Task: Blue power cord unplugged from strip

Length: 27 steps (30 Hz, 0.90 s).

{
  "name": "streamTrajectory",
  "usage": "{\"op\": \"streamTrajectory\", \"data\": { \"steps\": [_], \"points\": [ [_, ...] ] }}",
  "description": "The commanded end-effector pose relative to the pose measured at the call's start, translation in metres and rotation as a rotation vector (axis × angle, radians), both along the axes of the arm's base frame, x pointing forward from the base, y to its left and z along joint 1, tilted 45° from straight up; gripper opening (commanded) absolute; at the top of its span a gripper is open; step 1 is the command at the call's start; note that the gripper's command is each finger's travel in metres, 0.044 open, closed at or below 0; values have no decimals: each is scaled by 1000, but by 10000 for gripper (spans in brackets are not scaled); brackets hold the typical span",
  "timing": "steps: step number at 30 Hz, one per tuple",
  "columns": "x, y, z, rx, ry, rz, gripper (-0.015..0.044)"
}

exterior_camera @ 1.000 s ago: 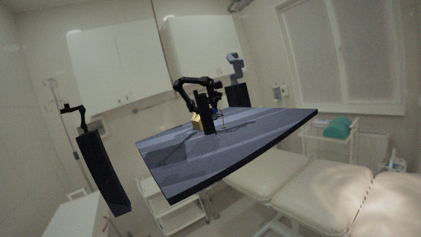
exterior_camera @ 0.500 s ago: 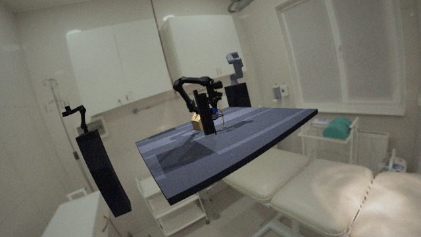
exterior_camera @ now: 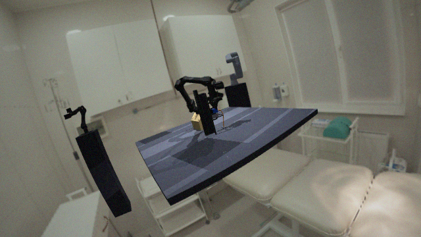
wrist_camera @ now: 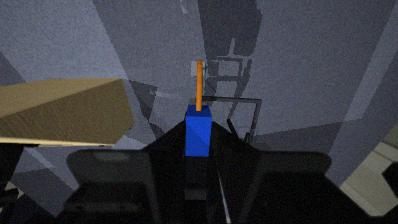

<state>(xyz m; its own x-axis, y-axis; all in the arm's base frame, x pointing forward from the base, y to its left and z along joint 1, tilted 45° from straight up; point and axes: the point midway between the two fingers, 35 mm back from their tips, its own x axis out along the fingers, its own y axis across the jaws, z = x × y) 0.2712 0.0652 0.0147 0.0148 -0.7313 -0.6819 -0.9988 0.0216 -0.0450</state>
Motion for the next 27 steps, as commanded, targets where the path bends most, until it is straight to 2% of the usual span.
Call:
{"op": "streamTrajectory", "data": {
  "steps": [1, 21, 27],
  "points": [
    [3, 24, -14, 59, -12, 8, 0],
    [3, 51, -32, 59, -11, 11, 0],
    [3, 41, -30, 56, -11, 12, 157]
  ]
}}
